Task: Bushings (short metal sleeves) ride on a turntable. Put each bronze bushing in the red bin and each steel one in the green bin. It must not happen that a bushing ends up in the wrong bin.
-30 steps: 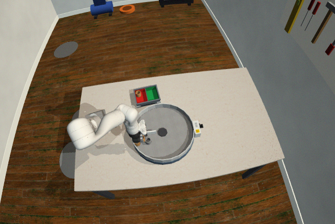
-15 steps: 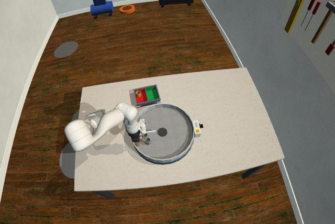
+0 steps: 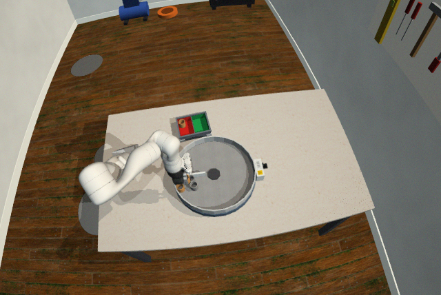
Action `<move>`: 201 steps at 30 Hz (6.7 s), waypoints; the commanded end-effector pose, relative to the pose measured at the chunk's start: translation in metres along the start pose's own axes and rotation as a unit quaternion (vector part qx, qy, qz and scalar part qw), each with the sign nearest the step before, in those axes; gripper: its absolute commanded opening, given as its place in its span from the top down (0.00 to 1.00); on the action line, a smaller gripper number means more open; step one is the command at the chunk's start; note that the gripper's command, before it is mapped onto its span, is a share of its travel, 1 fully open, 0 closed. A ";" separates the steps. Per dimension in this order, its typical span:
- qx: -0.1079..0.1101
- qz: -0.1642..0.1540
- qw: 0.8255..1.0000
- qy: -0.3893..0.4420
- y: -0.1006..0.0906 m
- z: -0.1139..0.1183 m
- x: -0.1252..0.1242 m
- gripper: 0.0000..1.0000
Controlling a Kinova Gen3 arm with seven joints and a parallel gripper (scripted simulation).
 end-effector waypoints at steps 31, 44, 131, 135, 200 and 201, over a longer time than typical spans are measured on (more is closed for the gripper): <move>-0.001 0.001 0.955 -0.296 -0.003 -0.154 0.029 1.00; -0.002 0.001 0.896 -0.445 -0.003 -0.237 0.045 1.00; -0.003 0.000 0.763 -0.647 0.080 -0.361 0.068 1.00; -0.002 0.001 0.764 -0.645 0.083 -0.361 0.067 1.00; -0.002 0.001 0.763 -0.646 0.115 -0.361 0.069 1.00; -0.002 0.001 0.764 -0.646 0.116 -0.361 0.069 1.00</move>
Point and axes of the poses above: the point where the finger pads meet when closed, its own y axis out along the fingers, its own z axis across the jaws, x = y × z, the point moved 3 cm from there along -y, back along the fingers, and after that the axes turned 13 degrees about y, right-handed, at the moved point
